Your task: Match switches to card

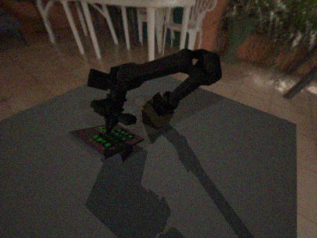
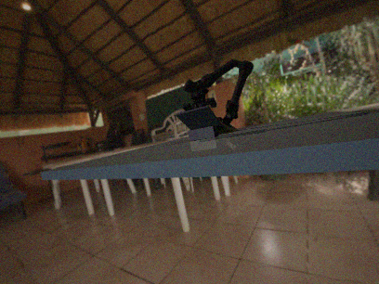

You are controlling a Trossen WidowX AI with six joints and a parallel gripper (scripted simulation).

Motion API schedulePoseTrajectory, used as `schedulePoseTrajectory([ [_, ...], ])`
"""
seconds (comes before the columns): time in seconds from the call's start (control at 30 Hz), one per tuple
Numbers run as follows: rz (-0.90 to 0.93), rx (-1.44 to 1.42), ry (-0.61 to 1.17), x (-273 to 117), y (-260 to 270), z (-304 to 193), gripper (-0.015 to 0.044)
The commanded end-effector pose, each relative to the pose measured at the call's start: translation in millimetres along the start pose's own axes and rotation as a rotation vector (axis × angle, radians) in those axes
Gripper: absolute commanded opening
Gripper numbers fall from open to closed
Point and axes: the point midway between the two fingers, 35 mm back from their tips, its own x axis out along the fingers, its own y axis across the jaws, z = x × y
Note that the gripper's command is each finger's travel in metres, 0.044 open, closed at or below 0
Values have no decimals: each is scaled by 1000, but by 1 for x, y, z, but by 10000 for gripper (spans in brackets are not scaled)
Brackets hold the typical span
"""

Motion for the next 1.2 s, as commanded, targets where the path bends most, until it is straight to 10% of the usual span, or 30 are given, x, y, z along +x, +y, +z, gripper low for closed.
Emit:
schedulePoseTrajectory([
  [0.0, 4, 9, 0, 1, 0, -1, 0],
  [1.17, 4, 9, 0, 5, 1, -1, 0],
])
